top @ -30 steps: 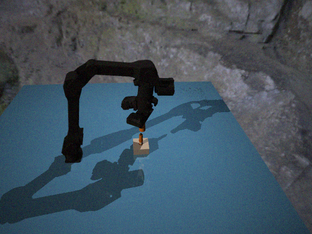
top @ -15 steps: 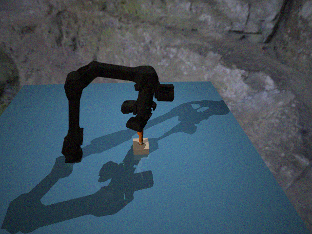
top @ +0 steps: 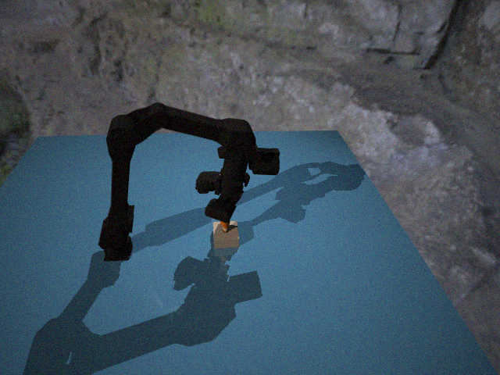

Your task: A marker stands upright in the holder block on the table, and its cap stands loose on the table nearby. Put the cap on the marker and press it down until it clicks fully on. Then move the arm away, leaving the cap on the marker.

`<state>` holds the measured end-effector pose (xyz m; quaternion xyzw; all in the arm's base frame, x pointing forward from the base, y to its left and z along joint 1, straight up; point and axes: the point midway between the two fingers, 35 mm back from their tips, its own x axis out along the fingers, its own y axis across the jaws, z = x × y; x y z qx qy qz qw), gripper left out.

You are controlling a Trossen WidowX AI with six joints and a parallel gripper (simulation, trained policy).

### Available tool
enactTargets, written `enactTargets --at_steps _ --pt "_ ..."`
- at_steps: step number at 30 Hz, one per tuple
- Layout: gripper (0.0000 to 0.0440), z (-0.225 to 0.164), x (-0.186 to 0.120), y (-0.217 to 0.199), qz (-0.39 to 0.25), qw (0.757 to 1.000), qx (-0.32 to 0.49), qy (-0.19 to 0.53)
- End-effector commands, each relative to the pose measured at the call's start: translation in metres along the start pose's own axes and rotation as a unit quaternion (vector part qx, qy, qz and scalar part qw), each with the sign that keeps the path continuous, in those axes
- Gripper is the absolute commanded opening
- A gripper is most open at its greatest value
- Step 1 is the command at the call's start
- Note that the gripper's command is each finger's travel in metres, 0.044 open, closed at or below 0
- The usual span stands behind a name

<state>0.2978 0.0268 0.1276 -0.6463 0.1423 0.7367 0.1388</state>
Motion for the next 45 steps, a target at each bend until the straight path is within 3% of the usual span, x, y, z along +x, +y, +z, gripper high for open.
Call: enactTargets --at_steps 1,14,15,17,45 --pt "0.0000 0.004 0.016 0.001 0.001 1.000 -0.012 -0.019" --pt "0.0007 0.003 0.033 -0.001 0.000 0.999 -0.038 -0.017" --pt "0.0033 0.003 0.033 -0.001 0.000 0.999 -0.039 -0.018" --pt "0.0039 0.006 0.036 0.000 0.001 0.999 -0.042 -0.024" --pt "0.0084 -0.004 0.046 0.006 0.009 0.996 -0.094 0.004"
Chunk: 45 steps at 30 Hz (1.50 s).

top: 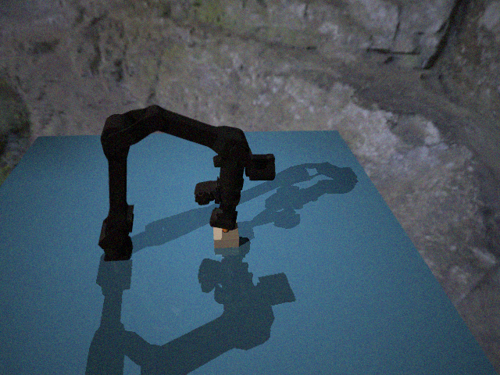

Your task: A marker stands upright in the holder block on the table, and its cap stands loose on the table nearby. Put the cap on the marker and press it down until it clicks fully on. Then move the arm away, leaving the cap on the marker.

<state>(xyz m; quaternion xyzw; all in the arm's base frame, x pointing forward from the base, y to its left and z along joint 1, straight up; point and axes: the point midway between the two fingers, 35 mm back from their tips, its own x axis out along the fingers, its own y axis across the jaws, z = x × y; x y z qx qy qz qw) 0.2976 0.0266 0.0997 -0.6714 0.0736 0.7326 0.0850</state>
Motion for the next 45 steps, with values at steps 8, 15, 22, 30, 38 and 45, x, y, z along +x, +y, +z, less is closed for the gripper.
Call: enactTargets --at_steps 8,15,22,30,38,45 --pt "0.0098 0.001 0.018 0.007 0.018 1.000 -0.009 -0.015" --pt "0.0111 0.000 0.019 0.008 0.019 1.000 -0.014 -0.014" --pt "0.0123 0.000 0.019 0.009 0.020 1.000 -0.019 -0.013" --pt "0.0138 0.000 0.019 0.010 0.021 0.999 -0.029 -0.011" --pt "0.0204 0.017 0.020 0.010 0.012 0.998 -0.043 -0.033" --pt "0.0381 0.025 0.014 0.009 0.002 0.998 -0.053 -0.028"
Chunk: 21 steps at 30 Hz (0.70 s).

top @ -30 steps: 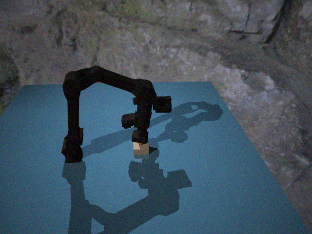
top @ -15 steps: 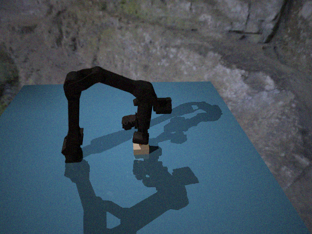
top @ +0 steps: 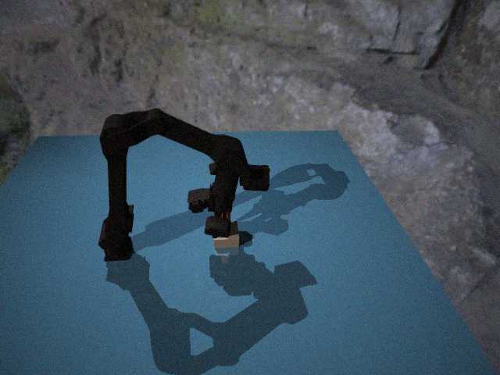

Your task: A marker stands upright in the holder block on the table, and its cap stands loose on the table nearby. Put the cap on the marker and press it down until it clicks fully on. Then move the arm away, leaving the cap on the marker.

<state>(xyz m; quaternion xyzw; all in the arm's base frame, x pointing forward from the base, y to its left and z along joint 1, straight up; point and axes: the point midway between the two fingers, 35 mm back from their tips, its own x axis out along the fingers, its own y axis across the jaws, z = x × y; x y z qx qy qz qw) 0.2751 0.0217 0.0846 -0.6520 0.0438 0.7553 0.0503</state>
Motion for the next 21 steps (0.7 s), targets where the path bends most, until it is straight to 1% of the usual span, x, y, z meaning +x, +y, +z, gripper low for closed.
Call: enactTargets --at_steps 1,2,3,9,21 --pt "0.0406 0.006 -0.003 -0.001 -0.008 1.000 -0.010 0.004" --pt "0.0431 0.007 -0.004 -0.002 -0.009 1.000 -0.012 0.007" --pt "0.0440 0.007 -0.005 -0.002 -0.011 1.000 -0.014 0.011" --pt "0.0440 0.005 -0.020 -0.004 -0.021 0.999 -0.020 0.041" --pt "0.0440 0.006 -0.060 -0.006 -0.036 0.995 -0.038 0.088"
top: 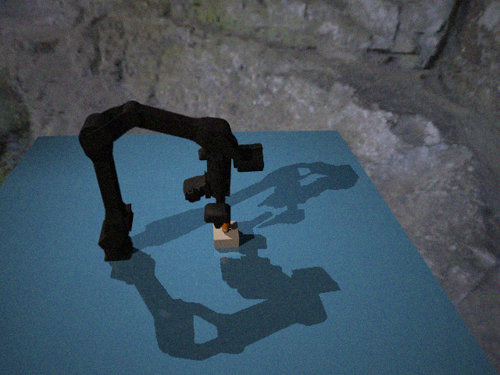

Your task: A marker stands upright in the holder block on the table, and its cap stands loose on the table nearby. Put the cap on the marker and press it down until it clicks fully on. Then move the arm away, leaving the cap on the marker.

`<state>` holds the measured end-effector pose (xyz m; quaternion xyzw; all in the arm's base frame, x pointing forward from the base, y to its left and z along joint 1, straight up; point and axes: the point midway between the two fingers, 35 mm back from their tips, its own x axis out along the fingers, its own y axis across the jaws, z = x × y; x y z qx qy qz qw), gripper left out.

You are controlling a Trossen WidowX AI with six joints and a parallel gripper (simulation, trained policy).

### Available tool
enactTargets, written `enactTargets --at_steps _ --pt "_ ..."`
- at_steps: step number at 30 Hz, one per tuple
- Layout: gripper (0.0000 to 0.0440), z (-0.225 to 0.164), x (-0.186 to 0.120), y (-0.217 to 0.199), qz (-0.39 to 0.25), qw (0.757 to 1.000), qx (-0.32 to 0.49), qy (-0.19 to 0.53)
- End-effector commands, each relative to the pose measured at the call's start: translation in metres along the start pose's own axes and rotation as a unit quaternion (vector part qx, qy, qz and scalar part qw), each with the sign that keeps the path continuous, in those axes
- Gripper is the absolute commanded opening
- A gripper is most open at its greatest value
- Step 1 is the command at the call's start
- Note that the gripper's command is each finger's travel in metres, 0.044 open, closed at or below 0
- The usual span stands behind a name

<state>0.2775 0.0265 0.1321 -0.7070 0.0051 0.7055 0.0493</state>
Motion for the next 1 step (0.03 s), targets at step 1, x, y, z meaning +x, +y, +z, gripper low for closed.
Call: enactTargets --at_steps 1 --pt "0.0440 -0.0011 -0.0158 -0.0015 -0.008 1.000 -0.008 0.019"
